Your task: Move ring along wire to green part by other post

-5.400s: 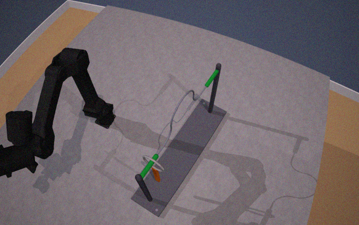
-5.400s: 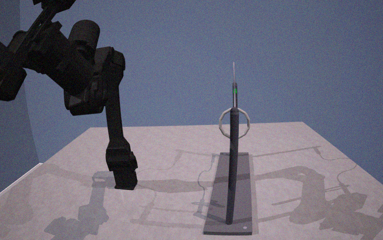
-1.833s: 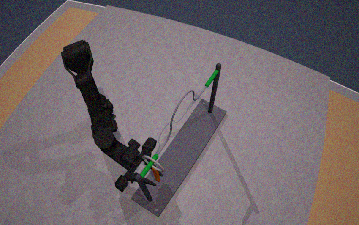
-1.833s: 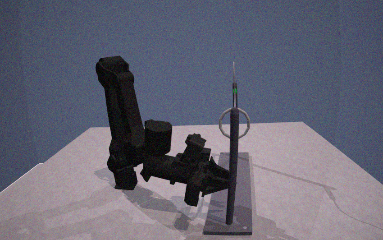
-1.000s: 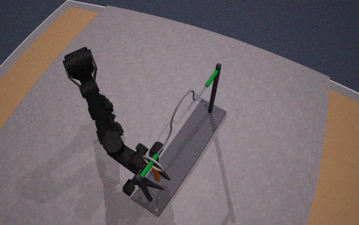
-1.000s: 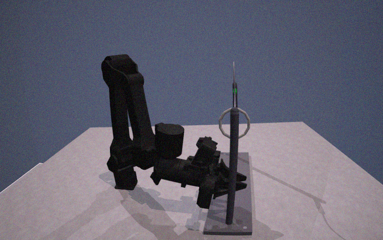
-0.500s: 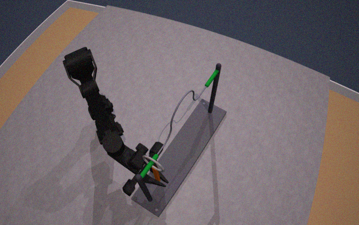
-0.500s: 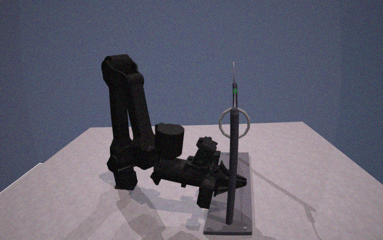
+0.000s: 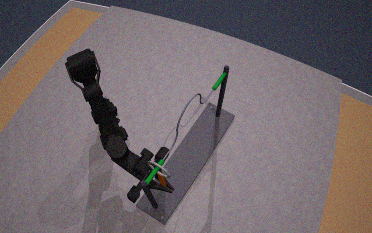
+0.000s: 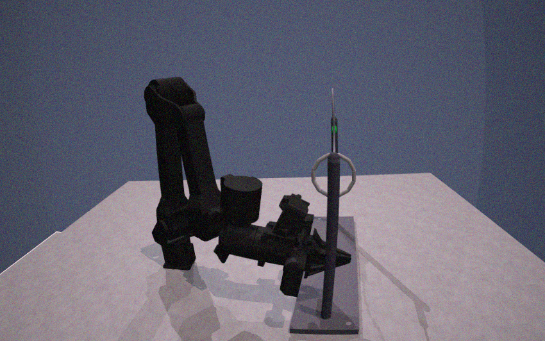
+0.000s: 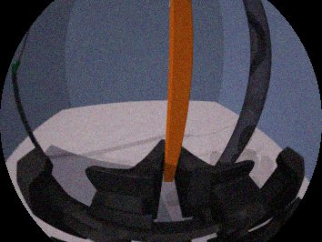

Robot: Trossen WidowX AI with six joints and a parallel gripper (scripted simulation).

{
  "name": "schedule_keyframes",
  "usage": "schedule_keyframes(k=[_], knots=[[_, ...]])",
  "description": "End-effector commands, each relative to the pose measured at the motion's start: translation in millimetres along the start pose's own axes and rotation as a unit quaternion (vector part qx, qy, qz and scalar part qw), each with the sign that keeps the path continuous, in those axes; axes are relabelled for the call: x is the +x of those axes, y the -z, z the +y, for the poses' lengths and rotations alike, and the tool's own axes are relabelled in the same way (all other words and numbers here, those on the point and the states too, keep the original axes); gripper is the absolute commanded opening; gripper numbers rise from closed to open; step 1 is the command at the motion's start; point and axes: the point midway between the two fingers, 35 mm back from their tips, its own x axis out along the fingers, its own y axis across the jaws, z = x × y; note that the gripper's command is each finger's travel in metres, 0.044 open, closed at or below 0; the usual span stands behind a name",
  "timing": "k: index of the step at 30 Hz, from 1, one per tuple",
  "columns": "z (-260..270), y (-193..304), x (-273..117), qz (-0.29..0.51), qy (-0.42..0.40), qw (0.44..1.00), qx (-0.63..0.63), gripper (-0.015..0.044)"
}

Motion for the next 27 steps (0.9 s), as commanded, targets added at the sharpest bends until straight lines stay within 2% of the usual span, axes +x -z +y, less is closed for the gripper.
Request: schedule_keyframes(k=[1, 27], knots=[[0.1, -1.5, -0.1, 0.000, 0.000, 1.000, 0.000, -0.0150], [1.9, -21.4, -3.3, -0.001, 0.000, 1.000, 0.000, -0.0150]])
